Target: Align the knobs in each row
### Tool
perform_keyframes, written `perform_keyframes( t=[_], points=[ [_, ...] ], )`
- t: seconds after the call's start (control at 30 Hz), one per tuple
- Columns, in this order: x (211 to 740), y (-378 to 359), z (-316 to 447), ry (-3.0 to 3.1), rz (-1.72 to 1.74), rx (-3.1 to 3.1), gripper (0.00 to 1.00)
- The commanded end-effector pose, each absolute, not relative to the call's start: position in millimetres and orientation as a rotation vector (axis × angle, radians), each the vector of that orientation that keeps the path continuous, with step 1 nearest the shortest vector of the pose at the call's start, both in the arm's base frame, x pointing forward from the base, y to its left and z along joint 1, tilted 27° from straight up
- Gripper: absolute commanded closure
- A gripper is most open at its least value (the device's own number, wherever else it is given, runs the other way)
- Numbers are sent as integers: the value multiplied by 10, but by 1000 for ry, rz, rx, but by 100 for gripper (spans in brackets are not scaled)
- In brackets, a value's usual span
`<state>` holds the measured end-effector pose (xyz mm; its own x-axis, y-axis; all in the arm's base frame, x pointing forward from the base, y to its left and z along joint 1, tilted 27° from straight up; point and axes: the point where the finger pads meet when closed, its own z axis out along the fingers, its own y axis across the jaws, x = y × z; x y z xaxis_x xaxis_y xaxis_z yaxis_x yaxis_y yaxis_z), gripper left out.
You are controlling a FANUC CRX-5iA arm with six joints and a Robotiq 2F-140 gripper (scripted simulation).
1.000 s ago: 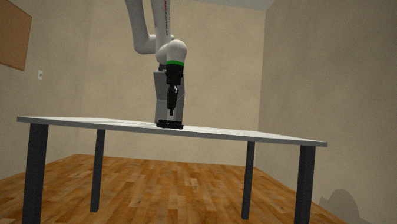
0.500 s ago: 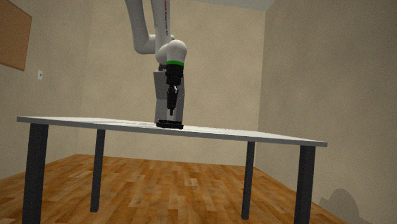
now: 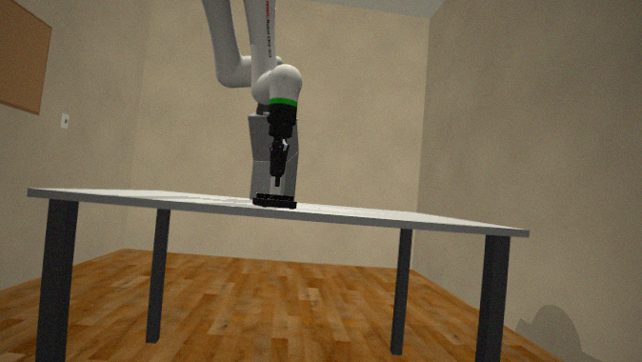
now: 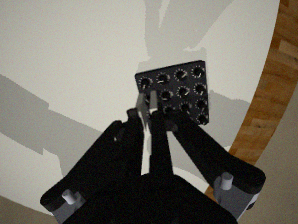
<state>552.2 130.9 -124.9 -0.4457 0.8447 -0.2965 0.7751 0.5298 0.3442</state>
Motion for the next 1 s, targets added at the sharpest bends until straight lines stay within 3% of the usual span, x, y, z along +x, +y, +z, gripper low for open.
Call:
perform_keyframes(
  t=[0.0,0.97],
  points=[
    [5522,1310,-1249,2346,216,1314,95],
    [5522,1310,-1249,2552,85,795,95]
  ],
)
